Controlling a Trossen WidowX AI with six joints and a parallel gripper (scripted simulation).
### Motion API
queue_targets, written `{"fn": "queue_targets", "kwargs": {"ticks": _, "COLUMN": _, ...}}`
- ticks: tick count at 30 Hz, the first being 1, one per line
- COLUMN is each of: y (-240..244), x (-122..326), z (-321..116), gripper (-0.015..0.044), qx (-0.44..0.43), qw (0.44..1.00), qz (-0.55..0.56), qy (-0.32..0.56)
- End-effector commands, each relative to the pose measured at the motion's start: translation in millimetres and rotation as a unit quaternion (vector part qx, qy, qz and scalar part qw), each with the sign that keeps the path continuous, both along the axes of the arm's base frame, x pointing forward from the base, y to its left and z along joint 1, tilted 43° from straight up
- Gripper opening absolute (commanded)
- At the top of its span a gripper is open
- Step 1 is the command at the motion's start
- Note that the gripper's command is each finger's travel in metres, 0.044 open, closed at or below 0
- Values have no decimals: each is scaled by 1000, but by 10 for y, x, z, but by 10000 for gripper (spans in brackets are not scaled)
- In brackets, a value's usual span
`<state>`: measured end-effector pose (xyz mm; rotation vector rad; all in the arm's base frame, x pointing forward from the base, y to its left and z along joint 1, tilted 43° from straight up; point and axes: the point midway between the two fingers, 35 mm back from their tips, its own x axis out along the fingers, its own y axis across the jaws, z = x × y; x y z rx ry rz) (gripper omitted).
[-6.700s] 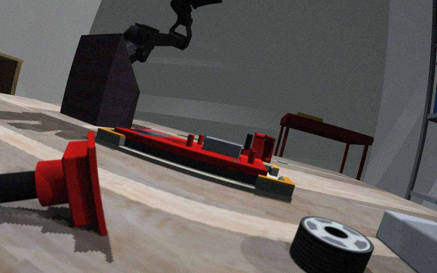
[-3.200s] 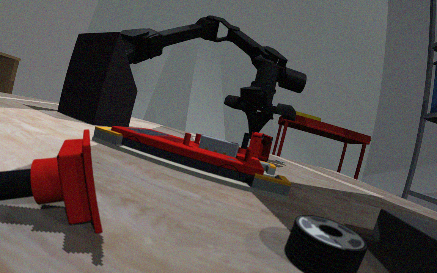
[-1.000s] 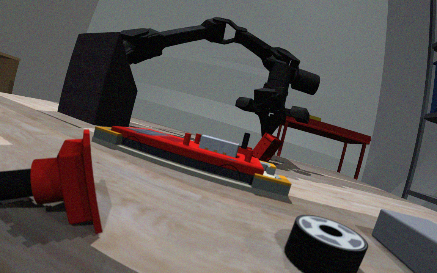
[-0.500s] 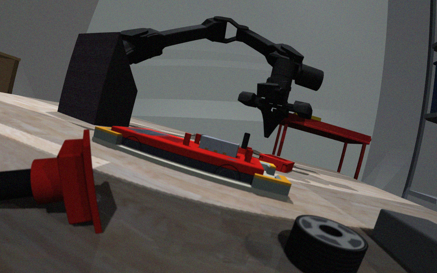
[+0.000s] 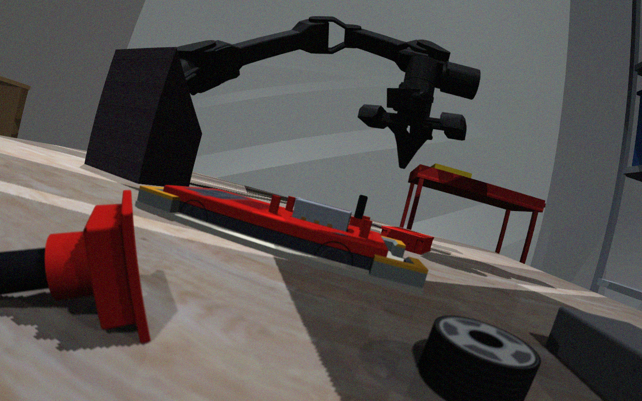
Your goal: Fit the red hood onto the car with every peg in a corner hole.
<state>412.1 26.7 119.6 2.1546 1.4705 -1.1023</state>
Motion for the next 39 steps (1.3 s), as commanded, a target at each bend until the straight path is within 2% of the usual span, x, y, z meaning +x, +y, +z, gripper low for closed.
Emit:
{"fn": "queue_targets", "kwargs": {"ticks": 1, "y": -9, "x": 0, "z": -2, "gripper": 0, "qx": 0, "qw": 1000, "qz": -4, "qy": 1}}
{"fn": "queue_targets", "kwargs": {"ticks": 13, "y": -9, "x": 0, "z": -2, "gripper": 0, "qx": 0, "qw": 1000, "qz": -4, "qy": 1}}
{"fn": "queue_targets", "kwargs": {"ticks": 15, "y": -7, "x": 10, "z": -8, "gripper": 53, "qx": -5, "qw": 1000, "qz": 19, "qy": -19}}
{"fn": "queue_targets", "kwargs": {"ticks": 20, "y": 9, "x": 76, "z": -60, "gripper": 184, "qx": -44, "qw": 969, "qz": 183, "qy": -163}}
{"fn": "queue_targets", "kwargs": {"ticks": 25, "y": 27, "x": 143, "z": -118, "gripper": 315, "qx": -82, "qw": 886, "qz": 342, "qy": -303}}
{"fn": "queue_targets", "kwargs": {"ticks": 30, "y": 47, "x": 208, "z": -181, "gripper": 440, "qx": -116, "qw": 755, "qz": 483, "qy": -427}}
{"fn": "queue_targets", "kwargs": {"ticks": 32, "y": 55, "x": 233, "z": -207, "gripper": 440, "qx": -125, "qw": 701, "qz": 526, "qy": -465}}
{"fn": "queue_targets", "kwargs": {"ticks": 39, "y": 71, "x": 287, "z": -254, "gripper": 440, "qx": -144, "qw": 573, "qz": 604, "qy": -535}}
